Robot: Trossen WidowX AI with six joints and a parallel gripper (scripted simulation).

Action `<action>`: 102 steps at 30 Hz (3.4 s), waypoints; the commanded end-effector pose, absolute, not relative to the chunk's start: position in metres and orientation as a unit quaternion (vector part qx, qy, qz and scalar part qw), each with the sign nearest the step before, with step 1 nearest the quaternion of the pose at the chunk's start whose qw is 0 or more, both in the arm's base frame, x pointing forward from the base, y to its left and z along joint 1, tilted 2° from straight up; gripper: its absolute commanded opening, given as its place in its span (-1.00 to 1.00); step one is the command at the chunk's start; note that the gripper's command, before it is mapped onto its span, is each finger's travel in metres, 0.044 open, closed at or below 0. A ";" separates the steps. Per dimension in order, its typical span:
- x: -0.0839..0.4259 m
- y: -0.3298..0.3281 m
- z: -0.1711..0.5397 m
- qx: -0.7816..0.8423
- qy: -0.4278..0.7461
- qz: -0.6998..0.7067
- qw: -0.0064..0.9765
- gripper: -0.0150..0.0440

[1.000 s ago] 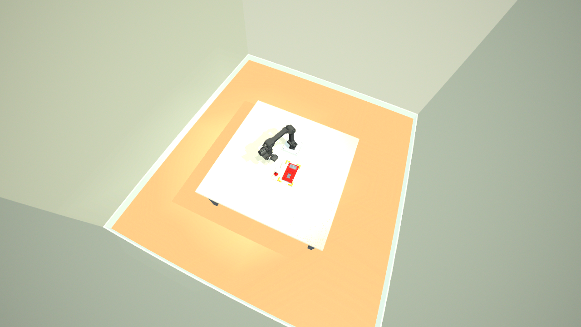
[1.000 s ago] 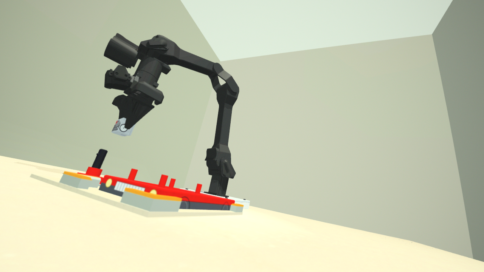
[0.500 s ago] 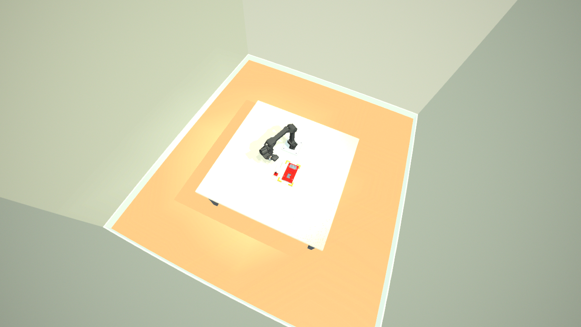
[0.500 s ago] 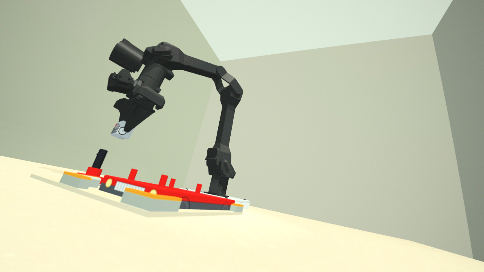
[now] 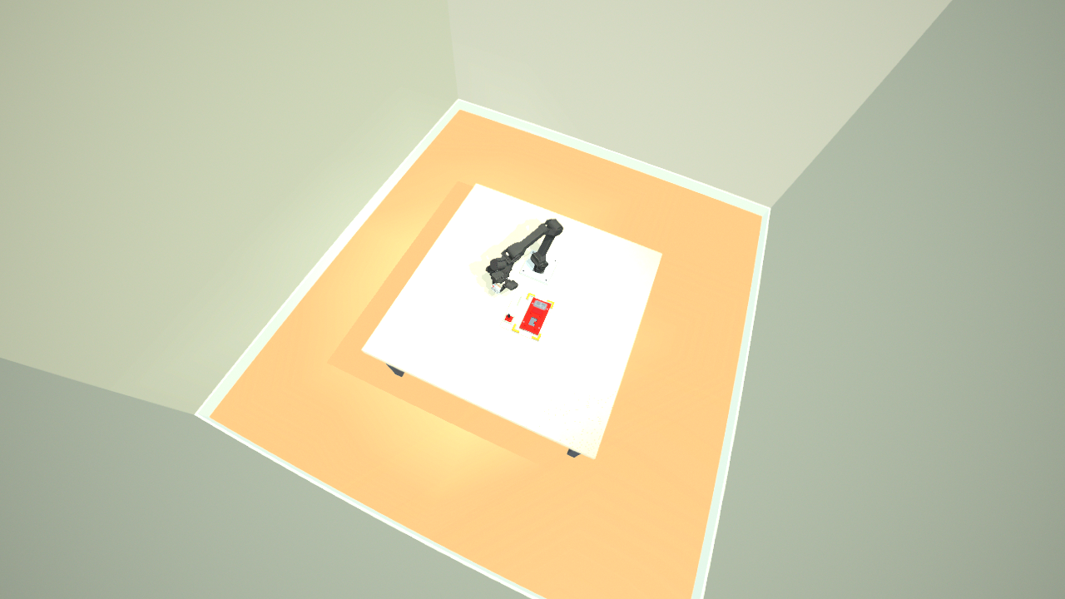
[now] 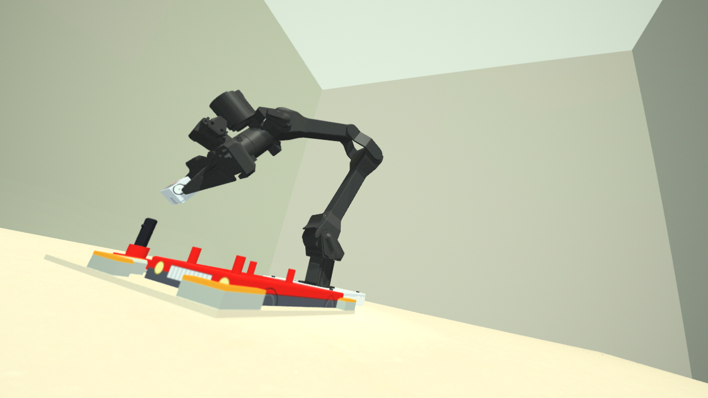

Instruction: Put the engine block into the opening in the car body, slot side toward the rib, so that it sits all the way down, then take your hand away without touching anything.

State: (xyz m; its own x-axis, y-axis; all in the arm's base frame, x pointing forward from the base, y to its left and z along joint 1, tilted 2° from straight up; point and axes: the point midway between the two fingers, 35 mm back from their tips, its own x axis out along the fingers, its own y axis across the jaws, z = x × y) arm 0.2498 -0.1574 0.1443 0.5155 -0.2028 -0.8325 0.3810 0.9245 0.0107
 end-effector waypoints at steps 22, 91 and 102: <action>0.240 -0.153 0.121 0.063 0.312 -0.180 0.931 -0.49; 0.247 -0.156 0.028 0.059 0.307 -0.180 0.933 0.13; 0.247 -0.156 0.028 0.059 0.307 -0.180 0.933 1.00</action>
